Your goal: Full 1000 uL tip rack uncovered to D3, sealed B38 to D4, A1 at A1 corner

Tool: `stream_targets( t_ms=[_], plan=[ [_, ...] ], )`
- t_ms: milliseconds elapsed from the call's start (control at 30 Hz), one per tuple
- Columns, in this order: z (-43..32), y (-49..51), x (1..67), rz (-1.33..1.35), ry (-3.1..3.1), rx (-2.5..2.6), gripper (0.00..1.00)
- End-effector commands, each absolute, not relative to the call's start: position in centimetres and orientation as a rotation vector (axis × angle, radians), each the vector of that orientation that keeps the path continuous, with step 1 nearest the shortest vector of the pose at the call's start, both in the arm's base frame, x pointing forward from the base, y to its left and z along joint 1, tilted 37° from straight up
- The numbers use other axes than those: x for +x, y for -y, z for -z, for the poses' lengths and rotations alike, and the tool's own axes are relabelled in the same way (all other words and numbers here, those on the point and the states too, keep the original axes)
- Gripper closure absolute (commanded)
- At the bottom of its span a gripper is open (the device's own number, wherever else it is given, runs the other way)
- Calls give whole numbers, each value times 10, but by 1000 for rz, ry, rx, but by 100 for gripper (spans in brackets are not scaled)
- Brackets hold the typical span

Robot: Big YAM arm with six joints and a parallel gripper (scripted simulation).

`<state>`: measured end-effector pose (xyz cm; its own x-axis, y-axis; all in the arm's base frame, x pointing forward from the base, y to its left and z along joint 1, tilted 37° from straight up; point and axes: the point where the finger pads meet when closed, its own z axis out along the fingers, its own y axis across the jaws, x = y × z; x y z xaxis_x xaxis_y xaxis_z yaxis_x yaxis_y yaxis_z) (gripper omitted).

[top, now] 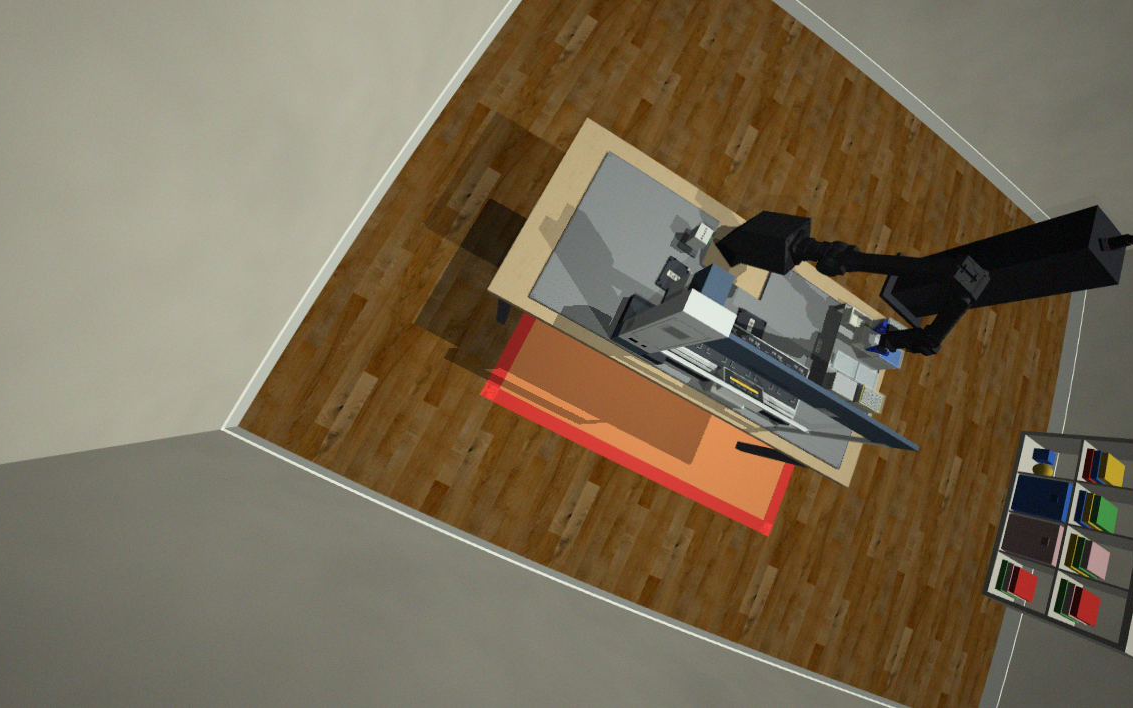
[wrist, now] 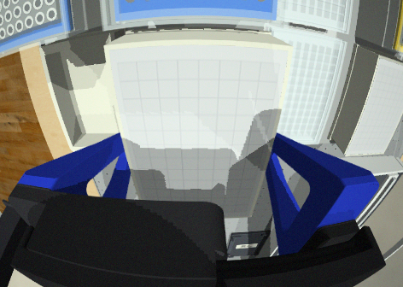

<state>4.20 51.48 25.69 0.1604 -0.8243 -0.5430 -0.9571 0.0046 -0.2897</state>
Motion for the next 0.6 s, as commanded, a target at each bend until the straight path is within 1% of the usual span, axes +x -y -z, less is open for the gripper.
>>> stream_targets(
  t_ms=[0, 267, 300, 567],
  plan=[
    [-250, -520, 48, -282, -1684, -1848, 100],
    [-246, -527, 50, -287, -1681, -1842, 100],
    [-257, -524, 48, -307, -1667, -1829, 100],
    [-230, -533, 54, -281, -1685, -1847, 100]
  ],
)
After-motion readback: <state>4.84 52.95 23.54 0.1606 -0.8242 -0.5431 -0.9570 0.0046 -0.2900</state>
